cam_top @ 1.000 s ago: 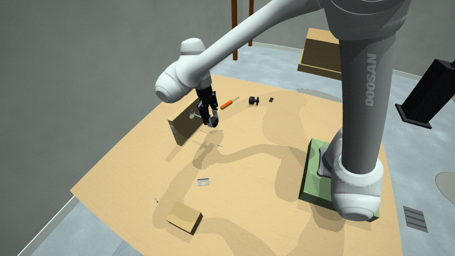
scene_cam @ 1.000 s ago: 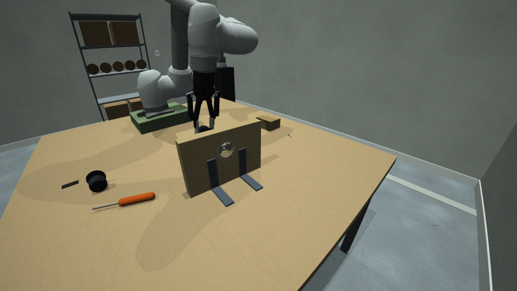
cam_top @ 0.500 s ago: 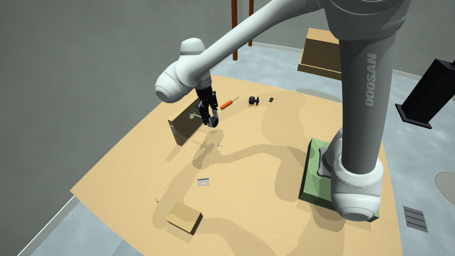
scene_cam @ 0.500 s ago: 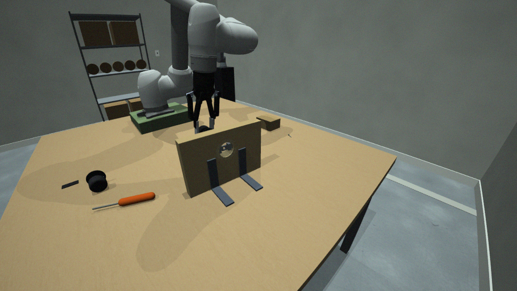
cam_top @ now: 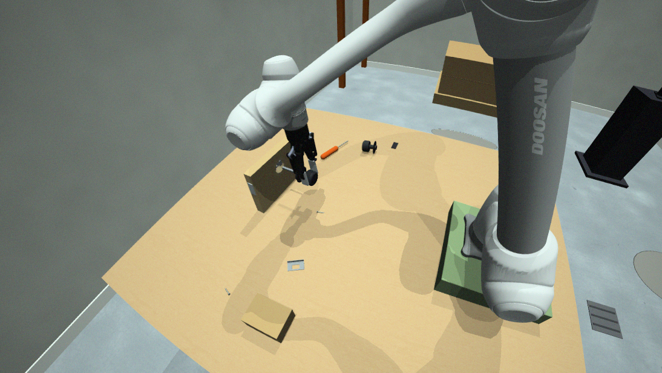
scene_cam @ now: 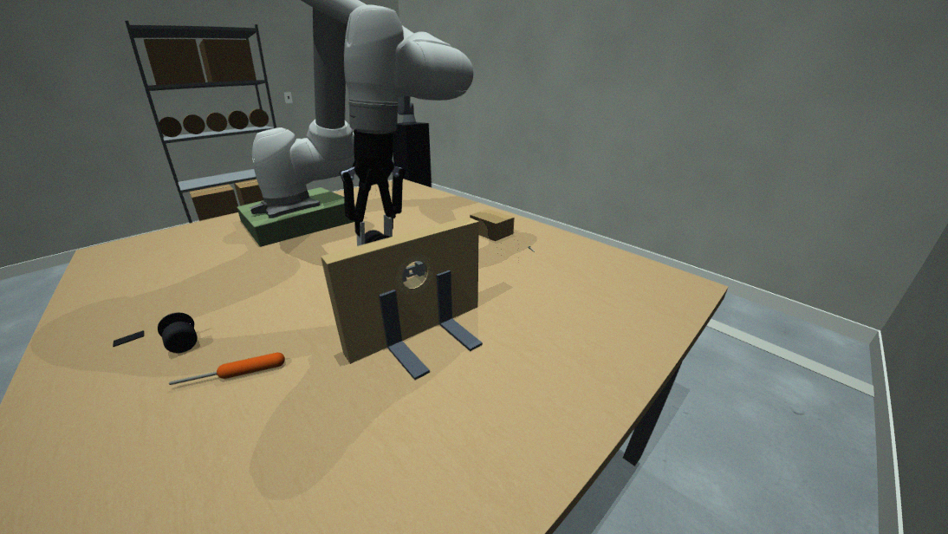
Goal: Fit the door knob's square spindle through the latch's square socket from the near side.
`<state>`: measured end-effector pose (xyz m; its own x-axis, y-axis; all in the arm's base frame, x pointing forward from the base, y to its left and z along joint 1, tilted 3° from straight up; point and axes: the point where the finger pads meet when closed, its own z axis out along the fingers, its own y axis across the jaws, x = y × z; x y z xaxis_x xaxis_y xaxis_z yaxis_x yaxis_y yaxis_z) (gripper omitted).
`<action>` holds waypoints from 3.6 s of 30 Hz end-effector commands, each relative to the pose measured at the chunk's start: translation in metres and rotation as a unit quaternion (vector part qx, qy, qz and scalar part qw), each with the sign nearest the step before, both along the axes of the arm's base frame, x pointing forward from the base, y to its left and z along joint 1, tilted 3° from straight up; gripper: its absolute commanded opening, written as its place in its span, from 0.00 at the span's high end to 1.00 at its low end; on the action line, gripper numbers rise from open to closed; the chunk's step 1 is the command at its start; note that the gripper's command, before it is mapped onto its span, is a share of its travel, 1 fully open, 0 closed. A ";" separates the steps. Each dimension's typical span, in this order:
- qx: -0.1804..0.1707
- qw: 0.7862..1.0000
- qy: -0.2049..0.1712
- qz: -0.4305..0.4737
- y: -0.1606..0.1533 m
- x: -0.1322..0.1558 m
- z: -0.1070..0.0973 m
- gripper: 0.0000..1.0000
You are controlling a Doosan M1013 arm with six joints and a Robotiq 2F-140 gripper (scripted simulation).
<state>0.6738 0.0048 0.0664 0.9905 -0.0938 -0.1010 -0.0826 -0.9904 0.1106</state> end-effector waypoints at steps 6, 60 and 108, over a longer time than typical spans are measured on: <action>0.000 1.000 0.000 0.000 0.000 0.000 0.000 0.58; 0.000 1.000 0.000 0.000 0.000 0.006 0.000 0.58; 0.000 1.000 0.000 0.000 -0.001 0.015 0.000 0.58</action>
<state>0.6888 0.0035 0.0659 0.9905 -0.0938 -0.1010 -0.0825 -0.9904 0.1106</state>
